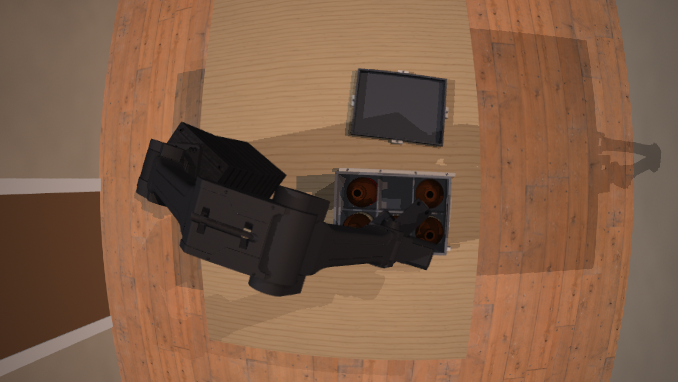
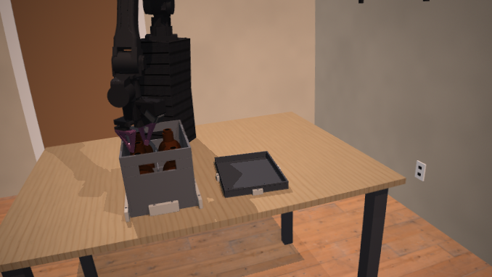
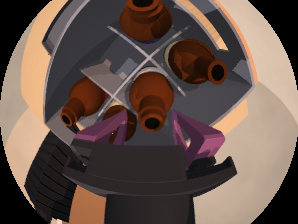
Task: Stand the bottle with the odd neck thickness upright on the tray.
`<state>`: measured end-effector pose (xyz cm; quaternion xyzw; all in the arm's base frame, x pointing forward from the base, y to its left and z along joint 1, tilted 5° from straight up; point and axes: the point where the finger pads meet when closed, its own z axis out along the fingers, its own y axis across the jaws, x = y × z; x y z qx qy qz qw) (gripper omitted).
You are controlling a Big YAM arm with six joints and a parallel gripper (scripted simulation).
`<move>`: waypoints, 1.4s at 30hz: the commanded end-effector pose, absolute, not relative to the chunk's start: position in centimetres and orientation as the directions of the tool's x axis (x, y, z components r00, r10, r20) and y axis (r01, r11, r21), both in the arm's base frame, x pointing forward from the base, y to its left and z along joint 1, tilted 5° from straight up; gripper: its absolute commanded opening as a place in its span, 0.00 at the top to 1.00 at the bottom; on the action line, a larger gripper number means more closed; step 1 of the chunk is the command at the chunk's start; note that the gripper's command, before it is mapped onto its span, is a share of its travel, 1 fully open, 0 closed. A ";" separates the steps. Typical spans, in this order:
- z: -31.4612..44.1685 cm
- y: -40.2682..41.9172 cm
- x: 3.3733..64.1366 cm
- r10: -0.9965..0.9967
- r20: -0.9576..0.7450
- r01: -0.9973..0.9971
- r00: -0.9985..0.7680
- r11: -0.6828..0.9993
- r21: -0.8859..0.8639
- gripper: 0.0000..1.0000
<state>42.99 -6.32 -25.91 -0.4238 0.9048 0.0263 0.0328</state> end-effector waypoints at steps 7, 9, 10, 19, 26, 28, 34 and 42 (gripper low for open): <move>-25.6 -5.9 45.0 -0.768 -0.103 -0.771 -0.632 0.637 -0.016 0.39; -25.6 -5.9 45.0 -0.768 -0.103 -0.771 -0.632 0.637 -0.016 0.39; -25.6 -5.9 45.0 -0.768 -0.103 -0.771 -0.632 0.637 -0.016 0.39; -25.5 -5.8 44.9 -0.769 -0.102 -0.772 -0.632 0.636 -0.014 1.00; -25.5 -5.8 44.9 -0.769 -0.102 -0.772 -0.632 0.636 -0.014 1.00; -25.5 -5.8 44.9 -0.769 -0.102 -0.772 -0.632 0.636 -0.014 1.00; -25.5 -5.8 44.9 -0.769 -0.102 -0.772 -0.632 0.636 -0.014 1.00; -25.5 -5.8 44.9 -0.769 -0.102 -0.772 -0.632 0.636 -0.014 1.00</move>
